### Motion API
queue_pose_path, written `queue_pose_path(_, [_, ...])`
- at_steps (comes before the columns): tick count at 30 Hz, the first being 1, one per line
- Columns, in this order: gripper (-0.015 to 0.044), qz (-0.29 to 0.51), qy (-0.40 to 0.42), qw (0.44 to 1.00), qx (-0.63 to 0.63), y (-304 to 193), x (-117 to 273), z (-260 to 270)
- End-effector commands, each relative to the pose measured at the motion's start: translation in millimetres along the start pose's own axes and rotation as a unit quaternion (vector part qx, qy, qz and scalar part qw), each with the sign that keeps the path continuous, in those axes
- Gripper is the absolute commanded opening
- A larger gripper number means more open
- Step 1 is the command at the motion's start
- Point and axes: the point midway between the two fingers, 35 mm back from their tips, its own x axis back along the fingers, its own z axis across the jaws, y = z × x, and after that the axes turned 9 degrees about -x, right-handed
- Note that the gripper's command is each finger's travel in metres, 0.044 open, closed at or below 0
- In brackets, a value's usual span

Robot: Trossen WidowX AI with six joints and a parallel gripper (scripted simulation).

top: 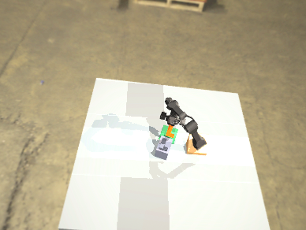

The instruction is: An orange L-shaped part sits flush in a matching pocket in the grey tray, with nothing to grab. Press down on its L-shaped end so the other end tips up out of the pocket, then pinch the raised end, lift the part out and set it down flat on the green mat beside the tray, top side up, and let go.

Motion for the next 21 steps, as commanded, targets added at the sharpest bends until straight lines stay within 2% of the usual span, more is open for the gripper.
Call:
queue_pose_path(1, [0.0,-0.002,0.0,1.0,-0.002,0.4,-7.4,0.4])
queue_pose_path(19, [0.0,-0.001,0.001,1.0,-0.001,0.3,-14.2,1.1])
queue_pose_path(21, [0.0053,-0.001,0.001,1.0,-0.001,0.3,-14.2,1.1])
